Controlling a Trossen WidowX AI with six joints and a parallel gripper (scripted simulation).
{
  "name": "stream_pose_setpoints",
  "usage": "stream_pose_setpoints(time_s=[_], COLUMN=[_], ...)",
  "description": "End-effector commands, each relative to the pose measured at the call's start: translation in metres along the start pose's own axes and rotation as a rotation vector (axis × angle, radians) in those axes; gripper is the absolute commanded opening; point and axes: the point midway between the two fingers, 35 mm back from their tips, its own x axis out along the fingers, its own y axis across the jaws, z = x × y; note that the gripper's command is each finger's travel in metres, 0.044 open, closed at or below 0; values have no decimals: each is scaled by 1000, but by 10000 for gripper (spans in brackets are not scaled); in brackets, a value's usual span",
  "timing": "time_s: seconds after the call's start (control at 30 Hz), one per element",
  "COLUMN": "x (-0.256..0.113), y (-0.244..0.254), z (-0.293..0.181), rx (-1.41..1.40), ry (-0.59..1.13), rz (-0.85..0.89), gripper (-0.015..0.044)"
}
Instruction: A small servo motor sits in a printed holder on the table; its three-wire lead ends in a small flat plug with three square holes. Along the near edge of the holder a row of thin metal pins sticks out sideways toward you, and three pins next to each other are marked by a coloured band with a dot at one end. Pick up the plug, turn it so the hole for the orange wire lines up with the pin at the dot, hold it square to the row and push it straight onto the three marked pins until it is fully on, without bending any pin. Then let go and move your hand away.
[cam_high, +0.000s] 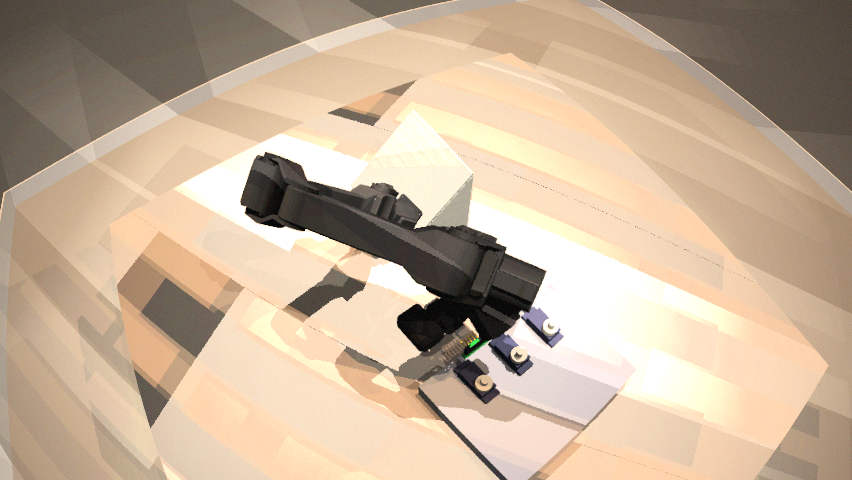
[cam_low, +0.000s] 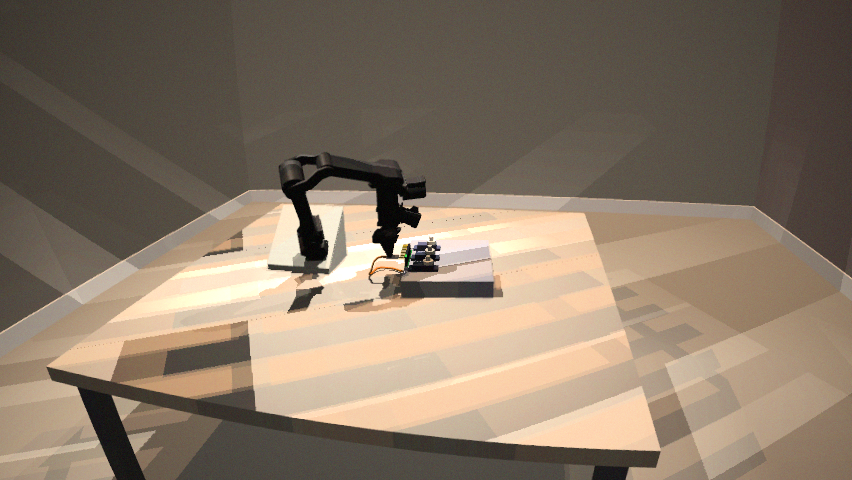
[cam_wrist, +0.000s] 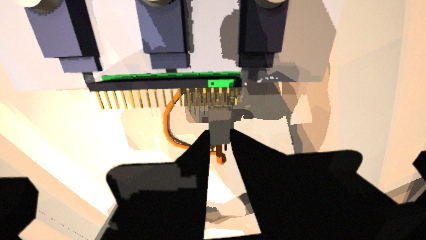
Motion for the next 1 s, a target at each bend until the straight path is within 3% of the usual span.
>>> stream_pose_setpoints(time_s=[0.0,0.97], x=[0,0], y=[-1,1], z=[2,20], rx=[-3,-2], ry=[-3,-4], rz=[-4,-4], gripper=[0,0])
